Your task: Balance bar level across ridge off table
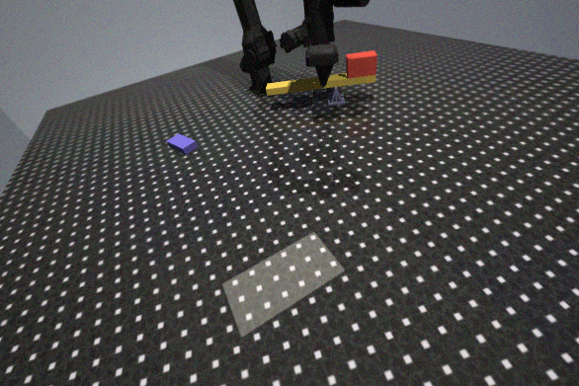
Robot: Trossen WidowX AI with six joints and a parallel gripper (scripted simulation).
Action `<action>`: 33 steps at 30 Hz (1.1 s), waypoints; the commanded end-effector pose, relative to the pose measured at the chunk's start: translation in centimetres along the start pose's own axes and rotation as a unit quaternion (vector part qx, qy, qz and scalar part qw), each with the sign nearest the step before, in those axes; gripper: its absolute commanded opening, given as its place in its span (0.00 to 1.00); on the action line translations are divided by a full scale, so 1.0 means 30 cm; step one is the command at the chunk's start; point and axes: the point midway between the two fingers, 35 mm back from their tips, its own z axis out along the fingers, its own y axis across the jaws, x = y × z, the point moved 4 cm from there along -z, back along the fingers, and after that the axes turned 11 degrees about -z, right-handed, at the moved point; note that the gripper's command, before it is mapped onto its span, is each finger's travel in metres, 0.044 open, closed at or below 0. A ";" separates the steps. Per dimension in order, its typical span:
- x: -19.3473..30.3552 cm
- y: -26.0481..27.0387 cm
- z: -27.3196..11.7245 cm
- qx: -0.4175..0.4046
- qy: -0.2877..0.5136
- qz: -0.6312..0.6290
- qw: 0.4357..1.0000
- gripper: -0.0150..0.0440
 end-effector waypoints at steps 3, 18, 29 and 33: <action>0.000 0.000 0.000 0.000 0.000 0.000 1.000 0.55; 0.000 0.000 0.000 0.000 0.000 0.000 1.000 0.57; 0.000 0.000 0.000 0.000 0.000 0.000 1.000 0.88; 0.000 0.000 0.000 0.000 0.000 0.000 1.000 1.00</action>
